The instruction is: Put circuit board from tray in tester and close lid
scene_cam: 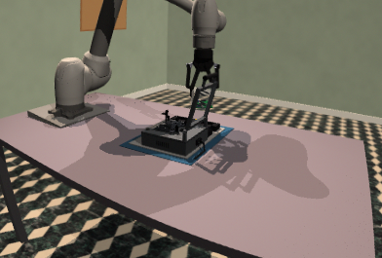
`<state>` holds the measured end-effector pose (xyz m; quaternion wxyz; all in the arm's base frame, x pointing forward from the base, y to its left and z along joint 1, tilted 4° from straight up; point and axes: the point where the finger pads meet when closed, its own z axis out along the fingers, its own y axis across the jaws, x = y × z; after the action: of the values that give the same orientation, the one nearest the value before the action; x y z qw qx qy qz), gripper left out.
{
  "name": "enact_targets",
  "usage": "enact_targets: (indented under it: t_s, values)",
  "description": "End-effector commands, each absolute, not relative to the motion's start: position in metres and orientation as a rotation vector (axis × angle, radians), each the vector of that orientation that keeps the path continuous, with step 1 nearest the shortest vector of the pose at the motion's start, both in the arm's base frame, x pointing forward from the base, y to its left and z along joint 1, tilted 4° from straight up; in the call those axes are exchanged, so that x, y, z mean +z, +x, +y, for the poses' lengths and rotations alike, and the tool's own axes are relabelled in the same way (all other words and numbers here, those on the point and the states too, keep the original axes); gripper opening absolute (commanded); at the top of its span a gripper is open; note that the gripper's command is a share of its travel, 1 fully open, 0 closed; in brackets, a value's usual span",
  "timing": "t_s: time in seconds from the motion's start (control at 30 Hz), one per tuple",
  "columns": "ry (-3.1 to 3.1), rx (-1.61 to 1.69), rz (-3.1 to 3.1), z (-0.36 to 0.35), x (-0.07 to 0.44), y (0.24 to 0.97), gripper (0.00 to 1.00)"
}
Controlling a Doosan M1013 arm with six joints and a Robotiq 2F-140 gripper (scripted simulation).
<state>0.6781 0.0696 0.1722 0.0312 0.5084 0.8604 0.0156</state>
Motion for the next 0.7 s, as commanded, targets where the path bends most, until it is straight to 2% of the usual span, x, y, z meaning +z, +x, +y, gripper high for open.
enact_targets:
  t_s: [0.0, 0.67]
  values:
    - [1.454, 0.047, 2.713, 0.0696, 0.1724, 0.6780, 0.46]
    - [0.849, 0.025, 2.954, 0.0696, 0.1724, 0.6780, 0.46]
